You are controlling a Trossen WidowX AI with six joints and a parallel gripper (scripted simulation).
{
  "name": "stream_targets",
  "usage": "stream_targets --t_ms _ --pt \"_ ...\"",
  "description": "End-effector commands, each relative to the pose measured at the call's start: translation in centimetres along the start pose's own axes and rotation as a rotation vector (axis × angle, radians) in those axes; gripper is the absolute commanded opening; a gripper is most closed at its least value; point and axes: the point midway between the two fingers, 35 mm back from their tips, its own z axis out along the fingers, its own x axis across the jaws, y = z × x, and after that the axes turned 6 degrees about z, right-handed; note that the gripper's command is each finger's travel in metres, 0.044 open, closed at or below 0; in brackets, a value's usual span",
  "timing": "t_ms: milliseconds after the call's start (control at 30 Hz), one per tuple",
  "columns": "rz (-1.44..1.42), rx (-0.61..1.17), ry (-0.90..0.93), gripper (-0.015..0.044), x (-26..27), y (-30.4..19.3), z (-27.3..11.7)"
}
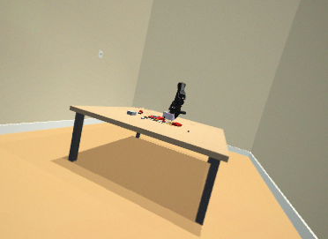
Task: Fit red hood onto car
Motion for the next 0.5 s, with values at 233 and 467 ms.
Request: stream_targets --t_ms 233,467 --pt "0.002 -0.014 0.019 0.0 -0.2 0.1 -7.3" --pt "0.006 -0.013 0.015 0.0 -0.2 0.1 -6.7"
